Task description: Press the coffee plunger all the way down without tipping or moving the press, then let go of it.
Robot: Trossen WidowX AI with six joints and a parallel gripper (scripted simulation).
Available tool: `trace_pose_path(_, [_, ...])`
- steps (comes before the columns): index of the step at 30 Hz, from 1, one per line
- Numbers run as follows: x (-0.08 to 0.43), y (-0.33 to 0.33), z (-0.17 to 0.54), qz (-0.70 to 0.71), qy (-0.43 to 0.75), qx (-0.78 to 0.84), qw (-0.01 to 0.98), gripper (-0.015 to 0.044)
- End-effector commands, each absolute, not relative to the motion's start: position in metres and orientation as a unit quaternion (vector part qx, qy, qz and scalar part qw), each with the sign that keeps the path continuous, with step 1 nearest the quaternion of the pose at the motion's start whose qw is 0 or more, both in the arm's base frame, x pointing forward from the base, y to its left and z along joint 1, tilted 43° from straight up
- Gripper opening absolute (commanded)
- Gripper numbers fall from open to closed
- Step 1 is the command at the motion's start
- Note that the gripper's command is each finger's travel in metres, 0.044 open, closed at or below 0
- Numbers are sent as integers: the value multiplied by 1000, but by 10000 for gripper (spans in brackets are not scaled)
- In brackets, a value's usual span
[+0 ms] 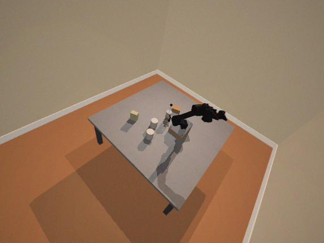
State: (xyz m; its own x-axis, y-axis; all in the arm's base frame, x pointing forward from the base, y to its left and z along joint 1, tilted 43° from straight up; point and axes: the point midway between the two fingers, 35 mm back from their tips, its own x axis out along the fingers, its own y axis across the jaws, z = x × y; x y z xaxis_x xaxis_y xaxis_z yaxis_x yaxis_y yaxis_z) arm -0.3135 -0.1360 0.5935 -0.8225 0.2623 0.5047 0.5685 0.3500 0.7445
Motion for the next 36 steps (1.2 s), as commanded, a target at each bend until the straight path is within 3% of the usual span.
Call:
trace_pose_path(1, [-314,-137,593,-511,-807,-256,151,426])
trace_pose_path(8, [-317,-203,565,-648,-720,-161,190,440])
trace_pose_path(20, [-264,-347,452,-838,-411,65,354,440])
trace_pose_path(28, [-185,-404,356,-828,-176,187,499,440])
trace_pose_path(36, [-86,-410,264,-721,18,278,635,440])
